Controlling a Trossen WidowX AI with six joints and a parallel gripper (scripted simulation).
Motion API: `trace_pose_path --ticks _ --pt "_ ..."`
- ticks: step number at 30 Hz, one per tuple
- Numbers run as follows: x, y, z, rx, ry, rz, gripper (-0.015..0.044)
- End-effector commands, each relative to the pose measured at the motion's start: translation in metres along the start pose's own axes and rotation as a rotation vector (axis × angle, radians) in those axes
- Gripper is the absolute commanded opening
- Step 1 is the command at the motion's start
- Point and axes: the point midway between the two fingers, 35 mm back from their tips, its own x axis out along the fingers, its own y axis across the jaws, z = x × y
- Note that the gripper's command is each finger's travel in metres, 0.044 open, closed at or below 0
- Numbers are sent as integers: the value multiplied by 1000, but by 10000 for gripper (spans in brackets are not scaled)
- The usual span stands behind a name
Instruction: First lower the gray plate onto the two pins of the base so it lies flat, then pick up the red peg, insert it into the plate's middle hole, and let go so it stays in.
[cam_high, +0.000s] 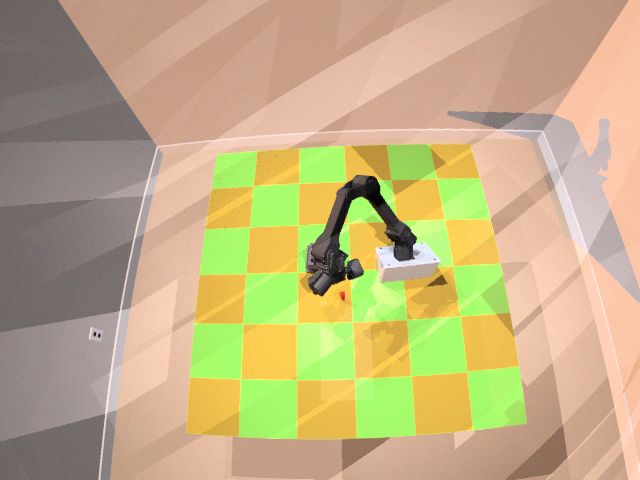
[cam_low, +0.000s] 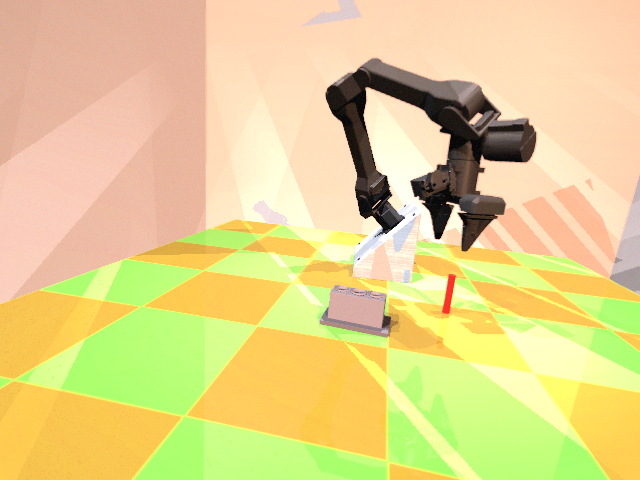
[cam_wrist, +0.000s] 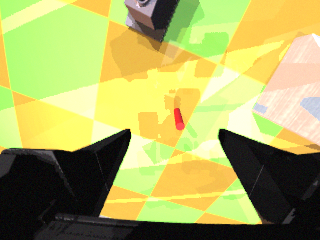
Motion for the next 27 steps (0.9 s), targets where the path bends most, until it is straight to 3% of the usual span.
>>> trace_pose_path --ticks 1,6,27 --pt "5 -14 -22 -63 -8 -11 440" --pt "33 -14 -23 -62 -9 -10 440" --pt "69 -14 -25 -62 -10 -10 440"
